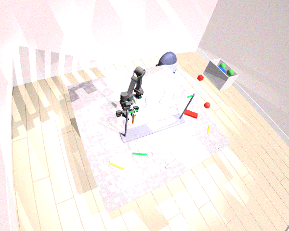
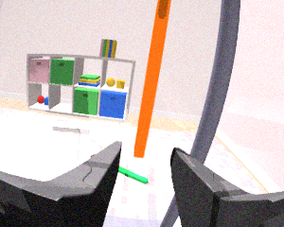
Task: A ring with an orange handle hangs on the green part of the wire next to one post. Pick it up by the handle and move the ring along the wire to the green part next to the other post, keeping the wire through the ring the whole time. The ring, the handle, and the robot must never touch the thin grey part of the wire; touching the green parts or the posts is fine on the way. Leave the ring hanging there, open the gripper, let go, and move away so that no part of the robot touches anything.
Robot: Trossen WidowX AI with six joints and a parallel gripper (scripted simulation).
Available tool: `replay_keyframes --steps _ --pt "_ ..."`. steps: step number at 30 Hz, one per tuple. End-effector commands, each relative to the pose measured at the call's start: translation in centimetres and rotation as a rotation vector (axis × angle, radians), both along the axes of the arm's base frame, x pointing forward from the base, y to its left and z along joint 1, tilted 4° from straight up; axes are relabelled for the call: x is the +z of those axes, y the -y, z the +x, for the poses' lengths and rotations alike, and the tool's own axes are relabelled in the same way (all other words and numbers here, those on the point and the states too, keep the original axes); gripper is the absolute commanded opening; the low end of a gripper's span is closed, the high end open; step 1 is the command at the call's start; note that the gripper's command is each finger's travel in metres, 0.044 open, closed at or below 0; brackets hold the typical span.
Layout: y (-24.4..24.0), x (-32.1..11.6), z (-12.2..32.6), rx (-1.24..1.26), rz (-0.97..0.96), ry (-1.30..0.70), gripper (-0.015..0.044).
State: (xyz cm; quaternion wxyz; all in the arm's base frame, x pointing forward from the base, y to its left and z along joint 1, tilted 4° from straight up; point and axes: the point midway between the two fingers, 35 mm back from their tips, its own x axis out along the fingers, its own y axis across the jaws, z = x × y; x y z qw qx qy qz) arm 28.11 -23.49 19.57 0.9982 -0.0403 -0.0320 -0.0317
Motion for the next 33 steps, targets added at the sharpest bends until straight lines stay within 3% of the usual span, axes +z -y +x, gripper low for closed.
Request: replay_keyframes --steps 1,33 --pt "0.2 -0.2 0.8 -0.001 0.01 -0.004 0.016" --pt "0.3 0.2 5.9 -0.001 0.01 0.0 0.016"
